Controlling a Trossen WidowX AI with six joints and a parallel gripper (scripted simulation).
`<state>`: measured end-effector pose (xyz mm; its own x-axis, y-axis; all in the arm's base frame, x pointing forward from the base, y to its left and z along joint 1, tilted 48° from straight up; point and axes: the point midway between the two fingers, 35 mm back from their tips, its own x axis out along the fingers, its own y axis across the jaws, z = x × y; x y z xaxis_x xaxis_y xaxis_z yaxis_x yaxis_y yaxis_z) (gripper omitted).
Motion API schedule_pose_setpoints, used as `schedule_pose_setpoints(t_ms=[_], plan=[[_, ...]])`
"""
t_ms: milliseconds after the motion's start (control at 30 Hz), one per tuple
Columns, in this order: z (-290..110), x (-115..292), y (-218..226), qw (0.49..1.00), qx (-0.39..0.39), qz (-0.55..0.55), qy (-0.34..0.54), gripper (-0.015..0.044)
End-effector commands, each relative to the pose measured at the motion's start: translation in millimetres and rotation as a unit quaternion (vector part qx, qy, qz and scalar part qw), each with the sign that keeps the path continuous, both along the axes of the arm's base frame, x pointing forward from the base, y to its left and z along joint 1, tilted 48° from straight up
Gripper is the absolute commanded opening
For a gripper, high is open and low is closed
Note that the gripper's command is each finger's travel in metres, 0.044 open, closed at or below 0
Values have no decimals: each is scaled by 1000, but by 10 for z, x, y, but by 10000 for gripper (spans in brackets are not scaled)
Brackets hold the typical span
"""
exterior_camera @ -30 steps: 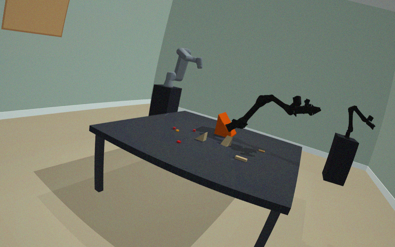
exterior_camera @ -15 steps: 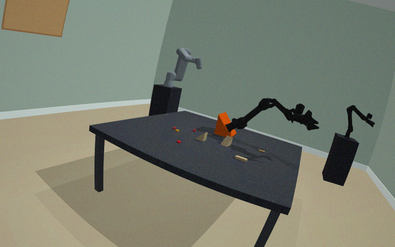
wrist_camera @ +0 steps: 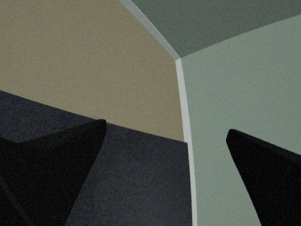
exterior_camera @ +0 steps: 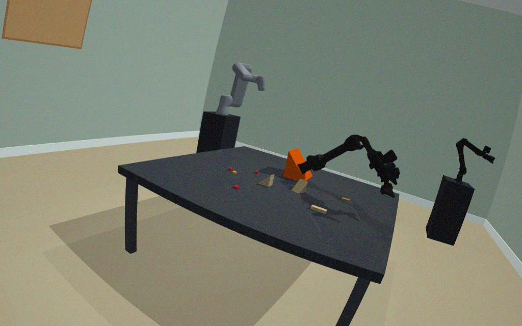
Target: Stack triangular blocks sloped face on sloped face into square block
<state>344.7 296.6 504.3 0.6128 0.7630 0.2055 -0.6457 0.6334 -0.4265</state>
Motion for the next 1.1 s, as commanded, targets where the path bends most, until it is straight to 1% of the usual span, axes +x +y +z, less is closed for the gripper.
schedule_pose_setpoints(t_ms=[0,167,300,433,567,700,833,967,1067], plan=[[-568,480,-168,994,-101,-41,19,440],[-1203,904,-445,975,-204,-67,49,440],[-1719,1165,-740,954,-280,-75,79,440],[-2240,1346,-1095,928,-348,-72,114,440],[-2750,1438,-1487,899,-406,-57,153,440],[-3244,1435,-1903,870,-452,-29,193,440],[-3713,1336,-2330,843,-483,11,234,440],[-4145,1136,-2749,821,-497,62,274,440],[-4444,916,-3054,809,-492,107,302,440]])
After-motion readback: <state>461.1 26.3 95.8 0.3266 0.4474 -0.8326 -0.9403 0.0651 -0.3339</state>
